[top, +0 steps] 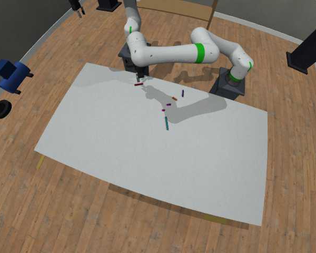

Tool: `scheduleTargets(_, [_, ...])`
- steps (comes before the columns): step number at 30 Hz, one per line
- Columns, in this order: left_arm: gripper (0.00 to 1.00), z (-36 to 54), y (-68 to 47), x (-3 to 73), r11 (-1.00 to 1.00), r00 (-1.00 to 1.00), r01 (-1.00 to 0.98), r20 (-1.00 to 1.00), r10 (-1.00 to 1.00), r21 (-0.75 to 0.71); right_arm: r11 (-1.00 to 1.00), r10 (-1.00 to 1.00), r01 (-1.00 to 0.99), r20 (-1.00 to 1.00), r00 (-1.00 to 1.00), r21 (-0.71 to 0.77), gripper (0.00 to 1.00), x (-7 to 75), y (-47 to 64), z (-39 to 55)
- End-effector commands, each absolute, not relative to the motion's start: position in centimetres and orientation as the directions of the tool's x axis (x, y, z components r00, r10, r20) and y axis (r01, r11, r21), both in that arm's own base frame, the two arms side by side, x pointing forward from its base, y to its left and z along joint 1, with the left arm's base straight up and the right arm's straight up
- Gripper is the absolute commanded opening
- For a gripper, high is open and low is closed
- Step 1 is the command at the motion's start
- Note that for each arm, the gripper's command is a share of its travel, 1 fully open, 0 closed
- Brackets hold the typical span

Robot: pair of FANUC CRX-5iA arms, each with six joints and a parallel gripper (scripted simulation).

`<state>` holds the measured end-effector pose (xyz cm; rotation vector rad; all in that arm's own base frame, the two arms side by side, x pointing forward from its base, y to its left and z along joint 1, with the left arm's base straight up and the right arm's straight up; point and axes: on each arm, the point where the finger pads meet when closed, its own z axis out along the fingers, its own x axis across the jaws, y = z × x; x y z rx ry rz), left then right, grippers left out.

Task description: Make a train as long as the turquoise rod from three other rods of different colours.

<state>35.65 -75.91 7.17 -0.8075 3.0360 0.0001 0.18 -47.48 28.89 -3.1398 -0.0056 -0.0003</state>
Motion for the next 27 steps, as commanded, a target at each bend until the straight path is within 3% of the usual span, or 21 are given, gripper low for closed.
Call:
scheduleTargets(1, [0.54,7.3,-76.0,35.7,0.868,-0.868,-0.497,0.0,-0.497,-0.003,-1.0,0.004,0.004,0.0,1.0,0.0,1.0,0.2,-47.5,29.0])
scheduleTargets(27, [0.54,5.5,-76.0,35.7,0.868,-0.868,-0.497,0.0,-0.497,-0.002,-1.0,0.004,0.004,0.0,1.0,0.0,1.0,0.2,-47.5,29.0])
